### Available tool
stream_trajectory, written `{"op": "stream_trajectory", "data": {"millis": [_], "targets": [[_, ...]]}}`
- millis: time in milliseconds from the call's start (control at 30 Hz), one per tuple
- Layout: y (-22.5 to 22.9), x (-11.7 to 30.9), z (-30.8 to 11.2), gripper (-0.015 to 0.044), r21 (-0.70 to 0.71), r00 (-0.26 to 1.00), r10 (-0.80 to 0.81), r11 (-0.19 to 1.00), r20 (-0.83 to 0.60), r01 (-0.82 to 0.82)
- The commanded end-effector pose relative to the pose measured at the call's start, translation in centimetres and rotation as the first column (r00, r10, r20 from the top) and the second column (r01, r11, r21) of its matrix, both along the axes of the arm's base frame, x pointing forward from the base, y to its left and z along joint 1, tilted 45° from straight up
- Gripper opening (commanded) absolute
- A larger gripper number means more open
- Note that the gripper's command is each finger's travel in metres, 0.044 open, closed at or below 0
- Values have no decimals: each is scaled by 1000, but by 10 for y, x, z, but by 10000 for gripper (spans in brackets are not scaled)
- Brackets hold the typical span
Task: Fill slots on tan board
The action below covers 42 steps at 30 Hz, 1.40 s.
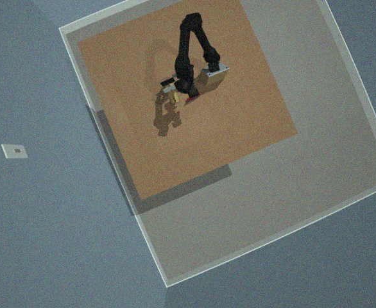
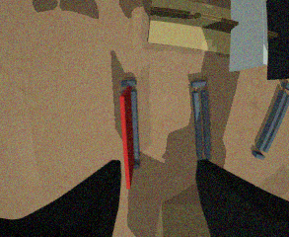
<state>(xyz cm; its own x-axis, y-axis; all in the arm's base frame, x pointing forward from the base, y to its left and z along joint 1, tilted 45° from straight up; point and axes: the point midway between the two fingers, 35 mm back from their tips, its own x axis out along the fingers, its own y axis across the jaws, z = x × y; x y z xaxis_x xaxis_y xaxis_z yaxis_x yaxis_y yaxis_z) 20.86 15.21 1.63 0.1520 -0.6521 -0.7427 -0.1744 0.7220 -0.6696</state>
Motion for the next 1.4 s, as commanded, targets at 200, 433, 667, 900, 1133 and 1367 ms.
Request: {"op": "stream_trajectory", "data": {"millis": [200,433,667,900,1133,1367], "targets": [[8,-70,-19,180,-47,999,22,999,-40,-23],[-24,-62,-55,180,-47,999,22,999,-39,-24],[-39,-60,-66,180,-49,999,22,999,-38,-23],[-49,-57,-77,180,-49,999,22,999,-38,-23],[-56,-56,-83,180,-49,999,22,999,-38,-23],[-64,-54,-91,180,-50,999,22,998,-38,-23]]}}
